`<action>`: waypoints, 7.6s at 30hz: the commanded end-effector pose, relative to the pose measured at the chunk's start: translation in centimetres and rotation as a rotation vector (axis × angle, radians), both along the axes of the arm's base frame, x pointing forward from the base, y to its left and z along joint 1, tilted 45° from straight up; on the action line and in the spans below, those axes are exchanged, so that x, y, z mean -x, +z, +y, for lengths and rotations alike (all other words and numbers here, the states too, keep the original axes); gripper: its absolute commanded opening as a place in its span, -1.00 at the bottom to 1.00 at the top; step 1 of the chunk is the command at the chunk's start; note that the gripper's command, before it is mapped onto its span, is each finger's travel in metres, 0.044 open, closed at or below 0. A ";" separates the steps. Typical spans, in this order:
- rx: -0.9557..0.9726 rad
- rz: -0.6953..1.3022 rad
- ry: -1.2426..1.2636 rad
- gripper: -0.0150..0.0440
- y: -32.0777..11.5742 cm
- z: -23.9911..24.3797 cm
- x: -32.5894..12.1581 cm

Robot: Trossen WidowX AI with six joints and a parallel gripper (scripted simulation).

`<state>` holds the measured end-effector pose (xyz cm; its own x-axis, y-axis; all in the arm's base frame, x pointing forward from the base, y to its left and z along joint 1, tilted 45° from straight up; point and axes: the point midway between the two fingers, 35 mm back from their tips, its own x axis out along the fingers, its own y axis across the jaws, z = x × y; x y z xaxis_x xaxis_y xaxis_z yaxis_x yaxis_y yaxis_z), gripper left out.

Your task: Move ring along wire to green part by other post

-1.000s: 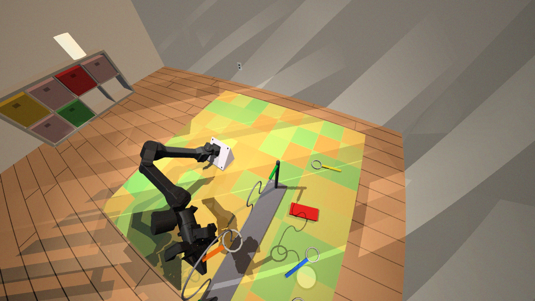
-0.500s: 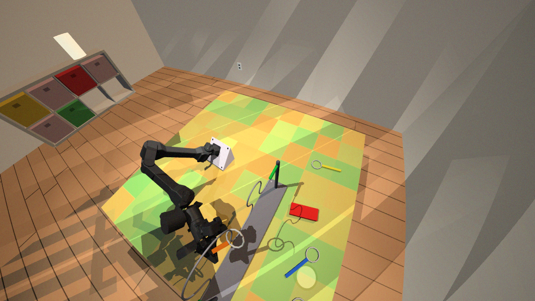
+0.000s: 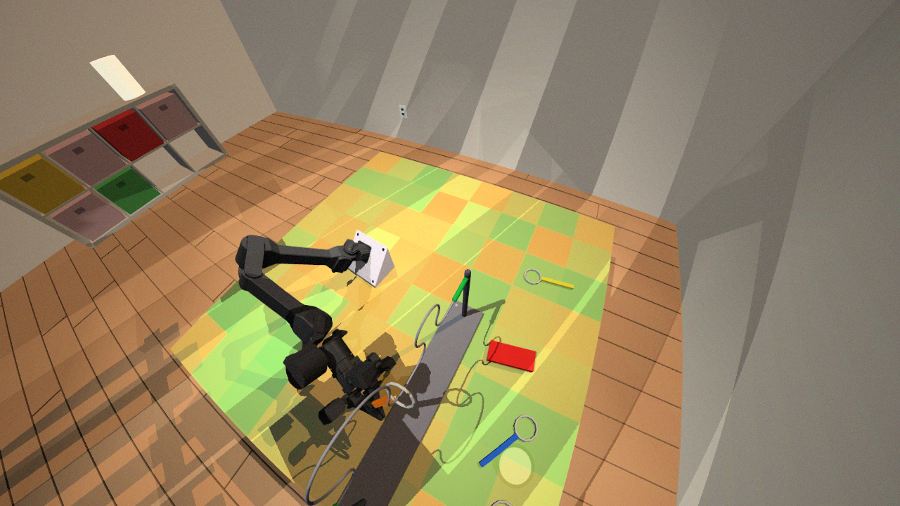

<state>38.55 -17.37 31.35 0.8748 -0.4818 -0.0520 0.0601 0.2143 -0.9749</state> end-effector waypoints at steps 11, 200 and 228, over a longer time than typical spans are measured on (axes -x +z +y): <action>-0.295 0.012 -0.018 -1.00 -4.4 1.9 0.4; -1.409 0.044 -0.065 -1.00 -7.1 25.9 1.0; -0.709 0.027 -0.028 -1.00 -6.0 21.1 0.8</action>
